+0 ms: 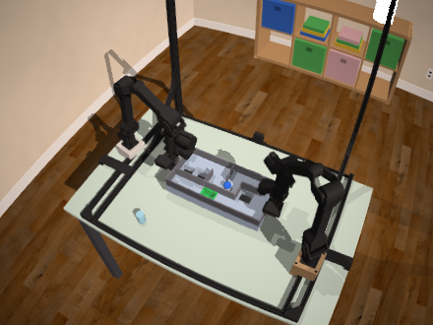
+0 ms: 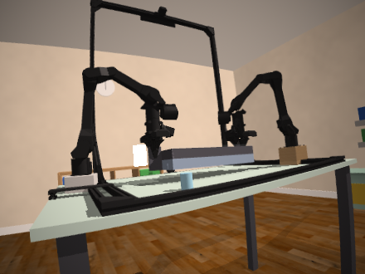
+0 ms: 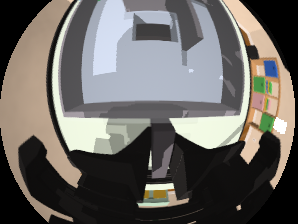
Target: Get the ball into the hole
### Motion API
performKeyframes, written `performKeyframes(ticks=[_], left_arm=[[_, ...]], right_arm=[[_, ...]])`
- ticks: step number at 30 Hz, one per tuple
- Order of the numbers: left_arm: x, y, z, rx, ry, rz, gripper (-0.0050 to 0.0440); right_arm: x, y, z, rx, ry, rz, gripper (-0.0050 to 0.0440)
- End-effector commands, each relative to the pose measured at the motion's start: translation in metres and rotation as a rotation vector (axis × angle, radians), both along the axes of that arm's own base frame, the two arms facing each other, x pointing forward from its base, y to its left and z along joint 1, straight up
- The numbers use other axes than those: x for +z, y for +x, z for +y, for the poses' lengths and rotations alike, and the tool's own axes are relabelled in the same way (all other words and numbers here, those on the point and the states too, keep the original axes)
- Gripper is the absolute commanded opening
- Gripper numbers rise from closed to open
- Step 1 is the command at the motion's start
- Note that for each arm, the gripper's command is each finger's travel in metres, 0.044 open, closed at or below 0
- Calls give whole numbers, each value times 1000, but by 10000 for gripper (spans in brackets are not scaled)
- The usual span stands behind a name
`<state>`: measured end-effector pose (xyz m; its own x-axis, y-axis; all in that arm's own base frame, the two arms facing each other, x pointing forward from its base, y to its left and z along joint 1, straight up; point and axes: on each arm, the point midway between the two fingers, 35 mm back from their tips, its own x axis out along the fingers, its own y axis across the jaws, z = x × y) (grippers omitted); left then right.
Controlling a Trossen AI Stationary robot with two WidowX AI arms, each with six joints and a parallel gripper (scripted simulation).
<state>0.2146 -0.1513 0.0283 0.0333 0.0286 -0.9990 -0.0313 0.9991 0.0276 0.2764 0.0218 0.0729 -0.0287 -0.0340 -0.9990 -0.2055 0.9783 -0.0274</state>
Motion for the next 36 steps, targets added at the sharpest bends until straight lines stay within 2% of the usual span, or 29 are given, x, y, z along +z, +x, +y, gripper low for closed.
performKeyframes(ticks=[1, 9, 18, 23, 36], left_arm=[[-4, -2, 1, -1, 2, -9, 20], [-5, -3, 3, -2, -29, -14, 20], [16, 1, 3, -1, -37, 73, 20], [18, 2, 3, -1, -42, 84, 20], [-2, -2, 1, -1, 9, -3, 20]], right_arm=[[4, 3, -1, 0, -3, 8, 20], [5, 3, -2, -2, 26, 18, 20], [-16, 0, -3, 0, 49, -66, 20], [-18, -1, -3, 0, 56, -76, 20], [2, 2, 0, 0, -10, 0, 20]])
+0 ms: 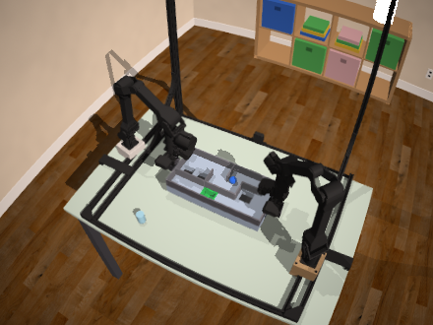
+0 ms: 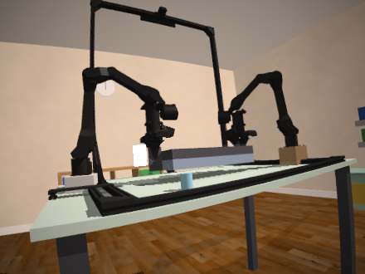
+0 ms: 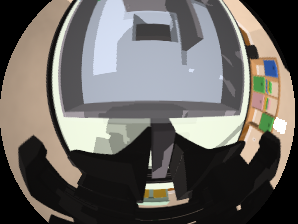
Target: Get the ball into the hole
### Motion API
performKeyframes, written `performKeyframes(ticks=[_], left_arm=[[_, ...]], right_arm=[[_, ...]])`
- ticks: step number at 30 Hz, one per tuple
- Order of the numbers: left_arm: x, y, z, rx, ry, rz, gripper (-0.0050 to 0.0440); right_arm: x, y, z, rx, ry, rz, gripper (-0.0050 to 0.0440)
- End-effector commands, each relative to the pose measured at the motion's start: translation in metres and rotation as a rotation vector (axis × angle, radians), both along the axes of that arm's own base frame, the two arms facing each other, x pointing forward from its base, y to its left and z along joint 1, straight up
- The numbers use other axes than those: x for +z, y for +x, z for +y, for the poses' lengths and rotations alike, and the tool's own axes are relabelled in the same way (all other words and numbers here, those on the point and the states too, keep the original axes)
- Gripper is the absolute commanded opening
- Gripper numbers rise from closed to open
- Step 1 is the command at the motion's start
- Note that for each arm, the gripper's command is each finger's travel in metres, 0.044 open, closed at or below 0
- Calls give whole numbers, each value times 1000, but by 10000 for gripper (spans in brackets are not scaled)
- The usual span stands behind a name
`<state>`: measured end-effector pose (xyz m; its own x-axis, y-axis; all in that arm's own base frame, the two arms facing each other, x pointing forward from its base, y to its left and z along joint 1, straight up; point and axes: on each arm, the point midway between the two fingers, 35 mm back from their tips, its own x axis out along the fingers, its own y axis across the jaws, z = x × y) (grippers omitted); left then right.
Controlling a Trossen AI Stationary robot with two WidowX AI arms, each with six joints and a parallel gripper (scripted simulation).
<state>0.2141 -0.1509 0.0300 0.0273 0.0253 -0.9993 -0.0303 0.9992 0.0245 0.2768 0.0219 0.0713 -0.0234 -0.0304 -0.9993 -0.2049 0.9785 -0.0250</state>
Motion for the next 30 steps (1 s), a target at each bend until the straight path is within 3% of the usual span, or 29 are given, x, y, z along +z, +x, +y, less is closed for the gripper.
performKeyframes(ticks=[1, 18, 30], left_arm=[[-4, -2, 1, 0, 13, -9, 20], [8, 0, 4, -1, -58, 42, 20], [10, 1, 2, 0, -23, 51, 20]], right_arm=[[4, 2, 0, 0, -13, 5, 20], [-8, 0, -4, 0, 65, -32, 20], [-10, 0, -2, 0, 33, -47, 20]])
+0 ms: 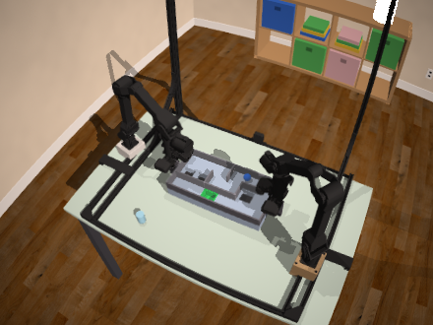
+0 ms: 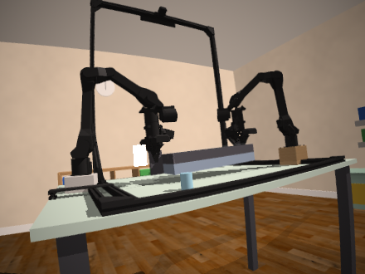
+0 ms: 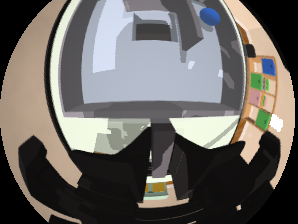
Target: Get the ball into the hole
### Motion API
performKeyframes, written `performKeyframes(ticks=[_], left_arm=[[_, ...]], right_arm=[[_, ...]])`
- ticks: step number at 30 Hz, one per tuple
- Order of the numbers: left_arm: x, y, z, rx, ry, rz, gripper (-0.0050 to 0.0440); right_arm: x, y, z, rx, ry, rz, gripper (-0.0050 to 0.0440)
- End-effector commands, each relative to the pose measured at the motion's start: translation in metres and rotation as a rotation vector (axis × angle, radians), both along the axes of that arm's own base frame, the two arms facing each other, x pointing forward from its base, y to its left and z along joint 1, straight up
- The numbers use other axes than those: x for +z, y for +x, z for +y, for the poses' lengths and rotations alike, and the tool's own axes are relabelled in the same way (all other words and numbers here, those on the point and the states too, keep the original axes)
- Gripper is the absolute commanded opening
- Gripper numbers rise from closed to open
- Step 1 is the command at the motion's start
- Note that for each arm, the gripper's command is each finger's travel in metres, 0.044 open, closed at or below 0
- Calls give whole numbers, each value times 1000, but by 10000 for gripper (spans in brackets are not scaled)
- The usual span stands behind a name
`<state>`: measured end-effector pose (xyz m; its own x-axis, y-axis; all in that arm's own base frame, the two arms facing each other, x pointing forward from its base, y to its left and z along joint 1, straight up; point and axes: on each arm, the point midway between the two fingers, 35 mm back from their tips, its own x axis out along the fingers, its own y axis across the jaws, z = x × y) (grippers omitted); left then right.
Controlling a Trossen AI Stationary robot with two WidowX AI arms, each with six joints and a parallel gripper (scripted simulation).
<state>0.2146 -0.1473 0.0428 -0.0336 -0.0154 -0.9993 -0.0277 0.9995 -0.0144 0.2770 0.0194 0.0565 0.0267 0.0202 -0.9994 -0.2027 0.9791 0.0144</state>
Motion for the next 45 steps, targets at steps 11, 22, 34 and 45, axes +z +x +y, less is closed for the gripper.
performKeyframes(ticks=[11, 22, 34, 45], left_arm=[[-12, -1, -2, 2, 26, -50, 20], [-9, -1, -1, 2, 10, -36, 20], [-7, -1, -1, 2, 11, -28, 20], [-7, -1, -1, 2, 7, -27, 20]], right_arm=[[14, 1, 1, 2, -33, 41, 20], [11, 0, 0, 2, -16, 30, 20], [9, 0, 0, 2, -15, 22, 20], [9, 0, 0, 2, -11, 22, 20]])
